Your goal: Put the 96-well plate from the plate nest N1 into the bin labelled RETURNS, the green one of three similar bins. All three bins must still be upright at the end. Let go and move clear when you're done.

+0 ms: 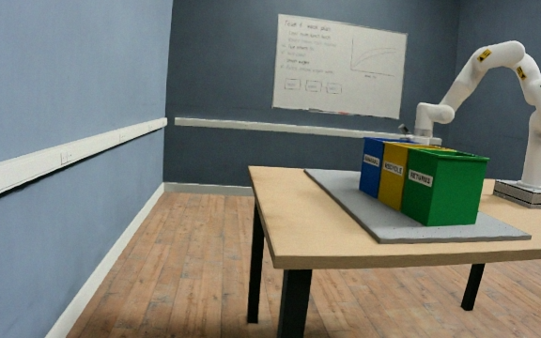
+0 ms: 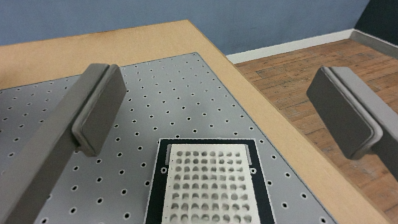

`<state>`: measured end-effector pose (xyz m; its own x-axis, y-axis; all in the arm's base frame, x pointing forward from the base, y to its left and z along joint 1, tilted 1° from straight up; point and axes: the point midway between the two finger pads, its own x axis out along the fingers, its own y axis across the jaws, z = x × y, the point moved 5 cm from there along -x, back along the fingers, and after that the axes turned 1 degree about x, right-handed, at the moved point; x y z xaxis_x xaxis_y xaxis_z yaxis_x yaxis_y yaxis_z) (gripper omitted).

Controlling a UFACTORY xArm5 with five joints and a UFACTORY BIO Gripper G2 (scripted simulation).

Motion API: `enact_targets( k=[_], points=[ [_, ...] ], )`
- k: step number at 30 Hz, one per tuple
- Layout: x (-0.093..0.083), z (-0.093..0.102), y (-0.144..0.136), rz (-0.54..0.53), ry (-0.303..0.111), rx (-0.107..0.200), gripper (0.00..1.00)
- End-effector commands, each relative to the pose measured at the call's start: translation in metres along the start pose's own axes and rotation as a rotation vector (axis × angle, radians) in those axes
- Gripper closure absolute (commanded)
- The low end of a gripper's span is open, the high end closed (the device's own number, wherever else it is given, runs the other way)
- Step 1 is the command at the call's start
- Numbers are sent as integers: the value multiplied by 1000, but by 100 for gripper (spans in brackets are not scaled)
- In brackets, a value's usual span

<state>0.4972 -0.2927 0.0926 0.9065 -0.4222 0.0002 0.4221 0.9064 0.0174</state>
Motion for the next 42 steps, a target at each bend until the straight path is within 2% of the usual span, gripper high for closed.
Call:
enact_targets(
  k=[1, 42],
  points=[
    [2, -7, 0, 0, -3, -14, 63],
    [2, -66, -2, 0, -3, -14, 63]
  ],
)
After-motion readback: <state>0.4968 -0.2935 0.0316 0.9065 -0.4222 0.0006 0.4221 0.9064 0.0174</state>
